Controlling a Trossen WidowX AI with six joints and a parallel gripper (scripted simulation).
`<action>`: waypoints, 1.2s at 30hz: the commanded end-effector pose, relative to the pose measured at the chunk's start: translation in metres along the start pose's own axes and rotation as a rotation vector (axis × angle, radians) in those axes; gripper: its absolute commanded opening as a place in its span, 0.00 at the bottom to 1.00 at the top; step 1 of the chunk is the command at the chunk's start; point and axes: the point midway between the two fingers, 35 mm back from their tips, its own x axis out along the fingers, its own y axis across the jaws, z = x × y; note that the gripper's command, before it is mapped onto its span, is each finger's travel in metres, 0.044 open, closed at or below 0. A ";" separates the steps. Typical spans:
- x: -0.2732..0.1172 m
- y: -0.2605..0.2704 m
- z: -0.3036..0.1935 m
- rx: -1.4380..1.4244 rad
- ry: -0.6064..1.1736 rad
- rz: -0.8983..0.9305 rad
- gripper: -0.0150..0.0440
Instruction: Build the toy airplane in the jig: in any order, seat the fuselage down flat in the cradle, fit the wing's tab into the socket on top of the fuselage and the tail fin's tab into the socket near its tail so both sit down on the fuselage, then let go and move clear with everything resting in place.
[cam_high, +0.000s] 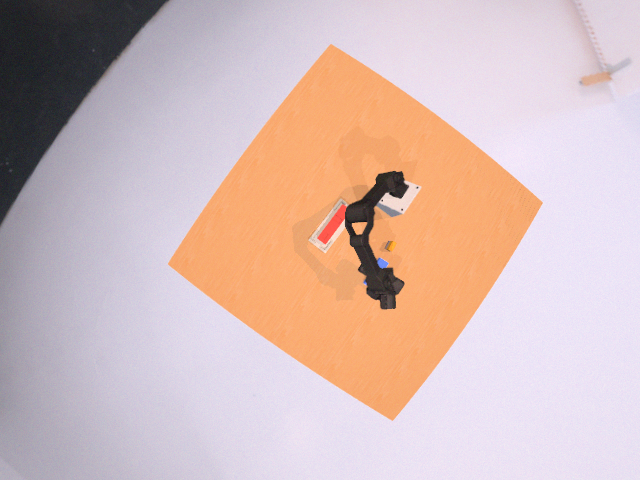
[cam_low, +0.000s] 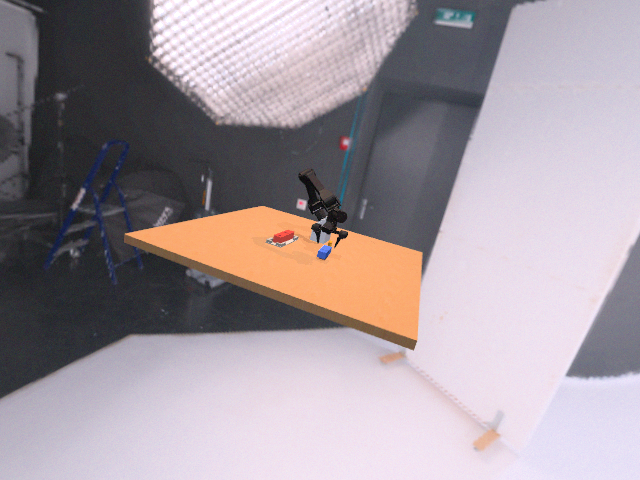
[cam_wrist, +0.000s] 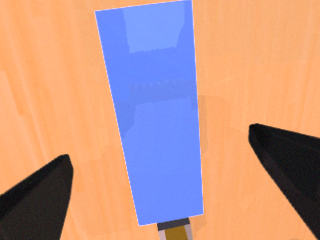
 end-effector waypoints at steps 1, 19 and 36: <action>0.007 -0.001 0.000 -0.004 0.001 -0.004 1.00; 0.036 -0.001 -0.001 -0.003 0.001 -0.006 1.00; 0.043 -0.002 -0.001 -0.003 0.001 -0.006 0.58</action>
